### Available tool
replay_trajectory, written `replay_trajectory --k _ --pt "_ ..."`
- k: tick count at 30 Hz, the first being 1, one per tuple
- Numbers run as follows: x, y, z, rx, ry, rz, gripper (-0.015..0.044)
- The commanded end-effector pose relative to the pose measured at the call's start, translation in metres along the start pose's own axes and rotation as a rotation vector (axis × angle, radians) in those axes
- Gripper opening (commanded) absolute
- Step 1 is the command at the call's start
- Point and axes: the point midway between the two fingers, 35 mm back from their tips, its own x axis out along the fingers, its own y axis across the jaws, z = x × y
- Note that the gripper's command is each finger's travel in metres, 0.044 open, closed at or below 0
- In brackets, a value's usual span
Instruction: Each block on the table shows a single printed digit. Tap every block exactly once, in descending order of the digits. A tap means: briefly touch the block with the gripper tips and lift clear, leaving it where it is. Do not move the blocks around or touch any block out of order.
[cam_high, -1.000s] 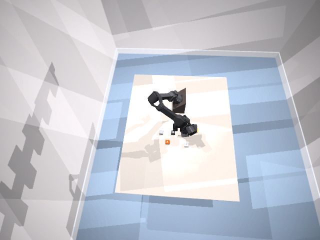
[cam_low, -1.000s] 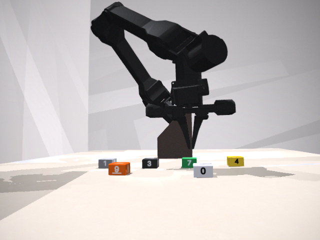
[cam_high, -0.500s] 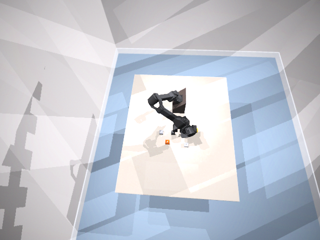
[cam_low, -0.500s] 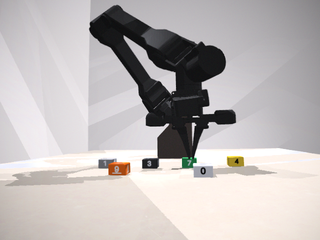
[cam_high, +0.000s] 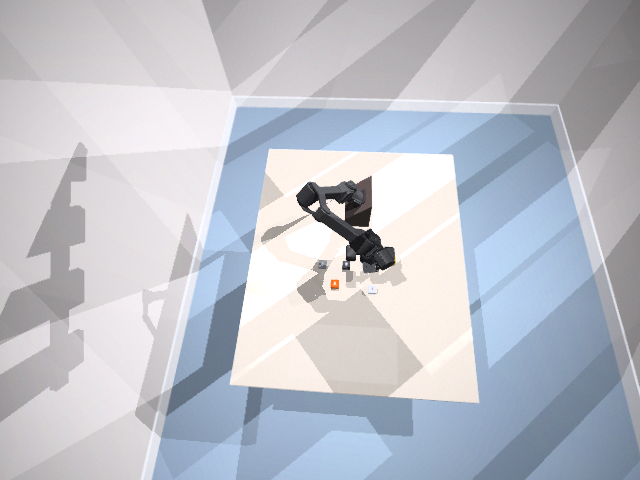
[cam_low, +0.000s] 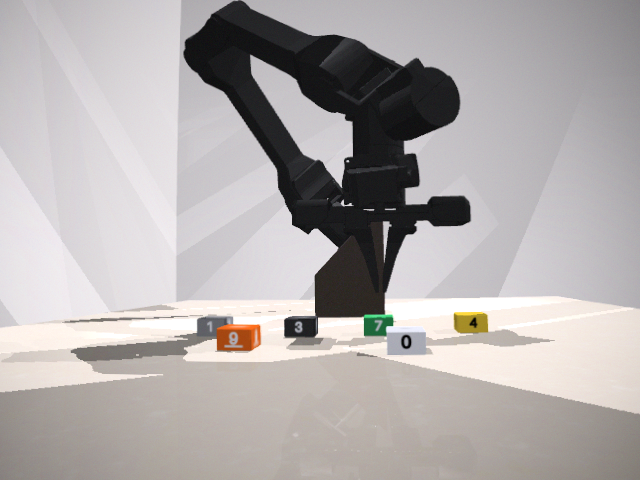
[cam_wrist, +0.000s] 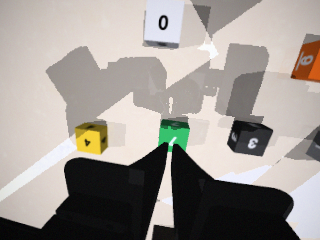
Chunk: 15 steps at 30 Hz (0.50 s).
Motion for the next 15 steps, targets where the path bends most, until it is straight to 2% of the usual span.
replay_trajectory --k 1,3,4,12,15 --pt "-0.049 0.002 0.004 0.007 -0.012 0.014 0.002" --pt "-0.076 0.0 0.001 0.007 -0.011 0.012 0.002" --pt "-0.08 0.0 0.0 0.007 -0.011 0.012 0.002" --pt "-0.08 0.0 0.0 0.007 -0.011 0.012 0.002" --pt "-0.082 0.022 -0.002 0.007 -0.011 0.017 0.002"
